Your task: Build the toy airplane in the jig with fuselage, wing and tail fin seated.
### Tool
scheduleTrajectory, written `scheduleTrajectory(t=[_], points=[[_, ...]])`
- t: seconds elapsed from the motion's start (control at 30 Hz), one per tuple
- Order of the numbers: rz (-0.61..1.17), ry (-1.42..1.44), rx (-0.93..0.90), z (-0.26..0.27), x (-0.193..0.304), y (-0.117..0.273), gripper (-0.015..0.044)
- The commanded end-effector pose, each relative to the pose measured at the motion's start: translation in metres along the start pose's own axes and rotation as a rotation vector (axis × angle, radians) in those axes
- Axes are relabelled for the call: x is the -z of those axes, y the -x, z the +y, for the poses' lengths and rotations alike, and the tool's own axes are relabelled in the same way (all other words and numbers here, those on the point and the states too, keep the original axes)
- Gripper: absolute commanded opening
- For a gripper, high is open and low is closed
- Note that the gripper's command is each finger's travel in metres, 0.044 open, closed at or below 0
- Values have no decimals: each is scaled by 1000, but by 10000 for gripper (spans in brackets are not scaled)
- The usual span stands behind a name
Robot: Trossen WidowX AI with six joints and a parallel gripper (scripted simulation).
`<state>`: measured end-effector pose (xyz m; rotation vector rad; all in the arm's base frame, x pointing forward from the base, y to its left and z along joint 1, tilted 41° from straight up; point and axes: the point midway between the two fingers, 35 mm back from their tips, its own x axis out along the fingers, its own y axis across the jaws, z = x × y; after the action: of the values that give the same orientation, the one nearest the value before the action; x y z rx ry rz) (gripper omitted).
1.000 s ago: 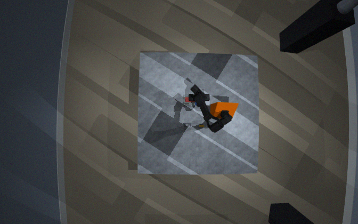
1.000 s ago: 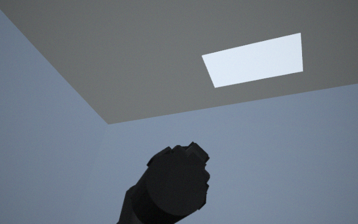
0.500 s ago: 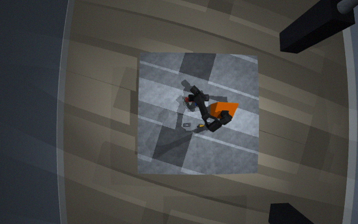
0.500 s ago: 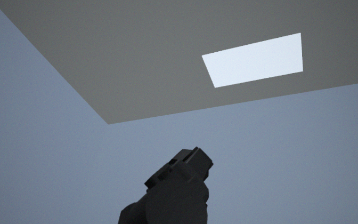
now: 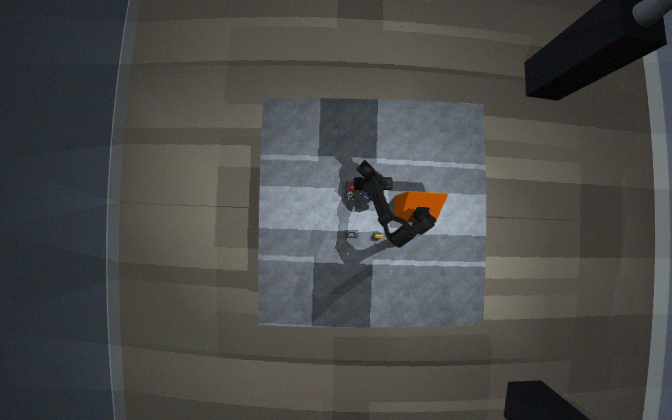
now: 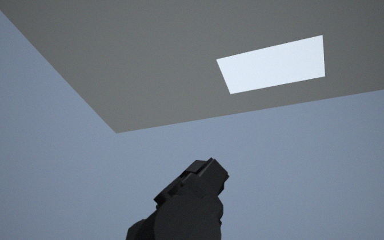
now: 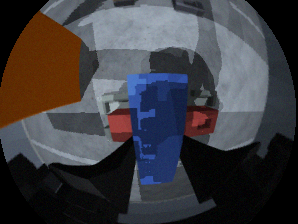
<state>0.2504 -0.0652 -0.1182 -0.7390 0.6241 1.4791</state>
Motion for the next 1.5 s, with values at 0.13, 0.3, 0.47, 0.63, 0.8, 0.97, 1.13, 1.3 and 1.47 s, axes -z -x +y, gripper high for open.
scheduleTrajectory(t=[0.13, 0.3, 0.47, 0.63, 0.8, 0.97, 1.13, 1.3, 1.47], points=[[1, 1, 1, 0, 0, 0, 188], [1, 1, 1, 0, 0, 0, 319], [1, 1, 1, 0, 0, 0, 440], [1, 1, 1, 0, 0, 0, 440], [2, -4, 1, -3, 3, 42, 440], [-1, -7, 0, 0, 1, 86, 440], [-1, -7, 1, -2, 5, 86, 440], [-1, -341, 0, -3, 5, 86, 440], [-1, -825, 0, -3, 6, 87, 440]])
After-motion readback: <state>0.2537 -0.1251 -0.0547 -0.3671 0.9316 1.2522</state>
